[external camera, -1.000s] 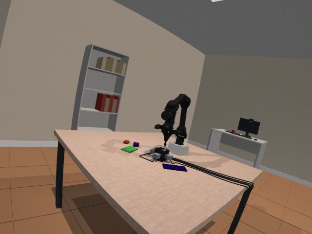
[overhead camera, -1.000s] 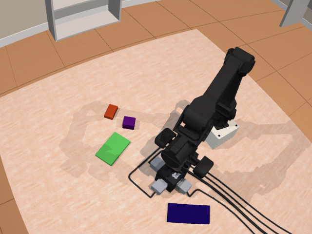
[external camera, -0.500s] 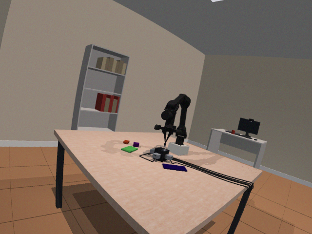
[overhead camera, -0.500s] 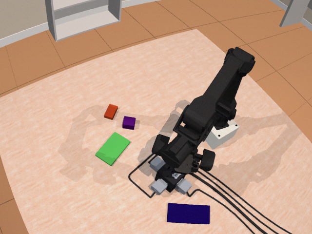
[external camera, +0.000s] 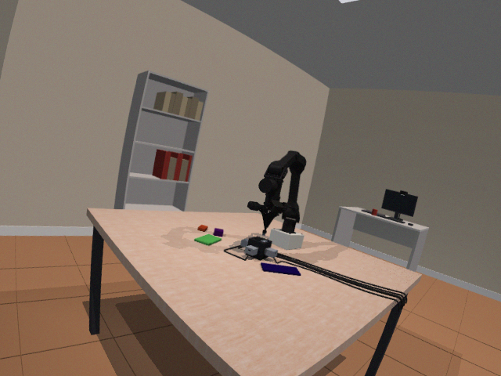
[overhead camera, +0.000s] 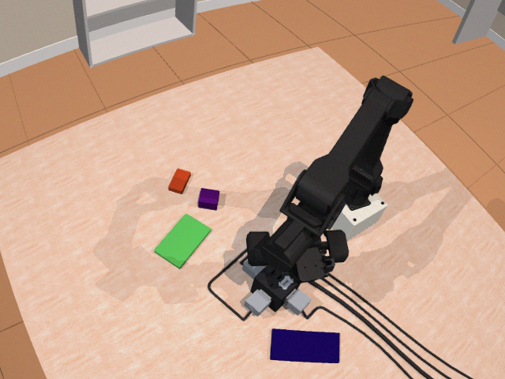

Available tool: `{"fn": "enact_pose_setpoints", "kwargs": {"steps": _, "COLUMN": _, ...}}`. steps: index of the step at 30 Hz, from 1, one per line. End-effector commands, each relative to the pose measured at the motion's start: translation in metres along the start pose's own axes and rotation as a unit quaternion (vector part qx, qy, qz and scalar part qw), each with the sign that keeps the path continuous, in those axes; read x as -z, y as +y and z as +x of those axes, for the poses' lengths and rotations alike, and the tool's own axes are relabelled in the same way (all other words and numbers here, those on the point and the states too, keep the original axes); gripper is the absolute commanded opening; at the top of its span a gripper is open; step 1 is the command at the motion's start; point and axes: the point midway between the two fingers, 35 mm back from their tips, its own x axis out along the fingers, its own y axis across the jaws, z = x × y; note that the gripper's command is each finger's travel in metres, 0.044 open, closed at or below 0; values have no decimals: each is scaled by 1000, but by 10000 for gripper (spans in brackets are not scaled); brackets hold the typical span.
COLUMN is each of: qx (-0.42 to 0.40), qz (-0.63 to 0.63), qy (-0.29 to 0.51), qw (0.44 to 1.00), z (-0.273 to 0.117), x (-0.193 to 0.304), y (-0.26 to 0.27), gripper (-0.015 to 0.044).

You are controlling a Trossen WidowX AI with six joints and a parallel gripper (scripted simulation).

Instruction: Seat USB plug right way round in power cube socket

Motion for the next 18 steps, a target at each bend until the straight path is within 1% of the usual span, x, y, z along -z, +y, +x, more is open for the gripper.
{"fn": "enact_pose_setpoints", "kwargs": {"steps": 1, "qx": 0, "qz": -58, "qy": 0, "qw": 998, "z": 0, "x": 0, "y": 0, "gripper": 0}}
{"fn": "enact_pose_setpoints", "kwargs": {"steps": 9, "qx": 0, "qz": -162, "qy": 0, "qw": 987, "z": 0, "x": 0, "y": 0, "gripper": 0}}
{"fn": "enact_pose_setpoints", "kwargs": {"steps": 18, "qx": 0, "qz": -277, "qy": 0, "qw": 961, "z": 0, "x": 0, "y": 0, "gripper": 0}}
